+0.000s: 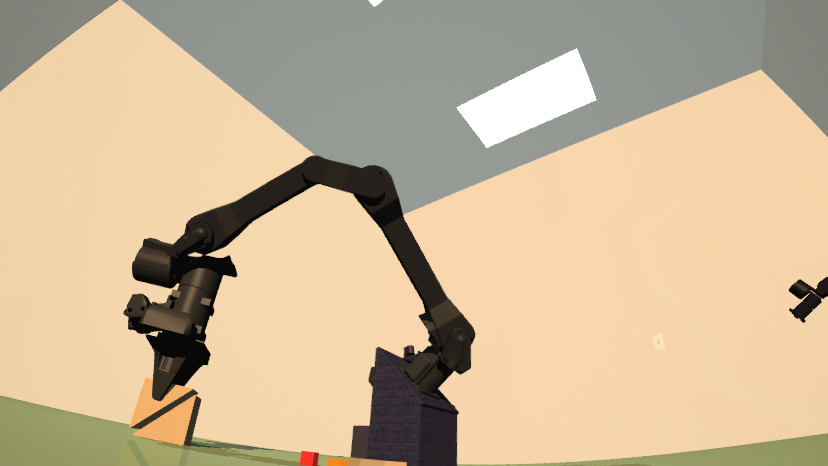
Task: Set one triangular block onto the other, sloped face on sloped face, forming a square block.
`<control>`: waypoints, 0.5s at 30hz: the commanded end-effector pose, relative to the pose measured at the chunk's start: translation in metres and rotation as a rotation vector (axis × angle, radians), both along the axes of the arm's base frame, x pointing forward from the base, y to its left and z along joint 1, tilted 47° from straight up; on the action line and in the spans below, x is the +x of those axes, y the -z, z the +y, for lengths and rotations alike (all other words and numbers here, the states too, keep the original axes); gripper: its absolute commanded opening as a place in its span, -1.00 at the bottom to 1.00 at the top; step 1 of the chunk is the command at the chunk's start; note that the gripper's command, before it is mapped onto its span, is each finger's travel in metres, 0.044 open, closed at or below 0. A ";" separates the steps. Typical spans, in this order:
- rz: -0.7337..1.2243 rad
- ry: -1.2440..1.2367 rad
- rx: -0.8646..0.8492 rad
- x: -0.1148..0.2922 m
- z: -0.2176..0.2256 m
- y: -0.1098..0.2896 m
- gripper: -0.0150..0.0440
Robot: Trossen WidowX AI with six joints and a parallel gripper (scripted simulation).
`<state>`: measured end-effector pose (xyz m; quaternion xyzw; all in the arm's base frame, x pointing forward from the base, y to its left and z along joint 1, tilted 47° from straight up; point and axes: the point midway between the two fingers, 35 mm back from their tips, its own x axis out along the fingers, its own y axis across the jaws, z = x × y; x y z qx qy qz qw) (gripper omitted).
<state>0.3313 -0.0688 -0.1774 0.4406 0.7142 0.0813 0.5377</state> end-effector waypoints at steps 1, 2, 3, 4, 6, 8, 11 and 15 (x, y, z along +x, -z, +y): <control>0.003 0.004 0.005 -0.002 0.004 0.001 -0.49; 0.003 0.004 0.005 -0.002 0.004 0.002 -0.49; 0.003 0.004 0.005 -0.003 0.005 0.002 -0.49; 0.003 0.004 0.005 -0.003 0.005 0.002 -0.49; 0.003 0.004 0.005 -0.003 0.005 0.002 -0.49; 0.003 0.004 0.005 -0.003 0.005 0.002 -0.49; 0.003 0.004 0.005 -0.003 0.005 0.002 -0.49; 0.003 0.004 0.005 -0.003 0.005 0.002 -0.49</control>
